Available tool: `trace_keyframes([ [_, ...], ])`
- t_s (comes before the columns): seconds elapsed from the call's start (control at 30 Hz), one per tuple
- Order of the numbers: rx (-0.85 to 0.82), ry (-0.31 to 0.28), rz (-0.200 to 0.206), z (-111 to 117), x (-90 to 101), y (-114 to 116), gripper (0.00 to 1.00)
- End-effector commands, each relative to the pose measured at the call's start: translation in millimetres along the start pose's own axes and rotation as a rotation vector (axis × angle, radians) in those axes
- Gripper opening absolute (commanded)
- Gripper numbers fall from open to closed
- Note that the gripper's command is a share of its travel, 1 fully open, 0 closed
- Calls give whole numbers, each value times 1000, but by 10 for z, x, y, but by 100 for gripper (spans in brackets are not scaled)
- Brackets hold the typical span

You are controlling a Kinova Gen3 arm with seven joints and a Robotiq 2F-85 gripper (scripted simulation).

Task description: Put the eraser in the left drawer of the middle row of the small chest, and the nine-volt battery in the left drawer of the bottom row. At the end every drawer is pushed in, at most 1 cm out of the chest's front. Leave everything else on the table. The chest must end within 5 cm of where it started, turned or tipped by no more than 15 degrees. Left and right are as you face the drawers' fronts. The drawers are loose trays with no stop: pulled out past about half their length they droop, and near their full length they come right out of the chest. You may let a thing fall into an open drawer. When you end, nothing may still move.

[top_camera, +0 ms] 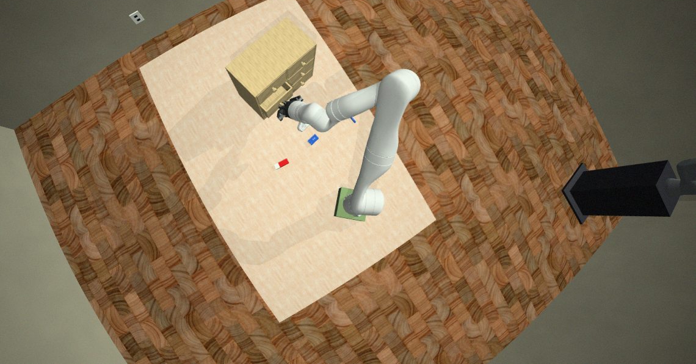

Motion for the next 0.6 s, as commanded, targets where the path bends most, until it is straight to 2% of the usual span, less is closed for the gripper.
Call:
trace_keyframes([
  [0.0,-2,2,3,40,28,-26,13],
  [0.57,-2,2,3,181,130,-58,13],
])
Point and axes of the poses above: the point where the finger pads meet when closed, its own x axis back along the fingers, its own y axis across the jaws, z = x × y, the point moved 4 cm from there along x, back along the fingers, and after that the axes turned 13 degrees about -x, right-handed, at the moved point
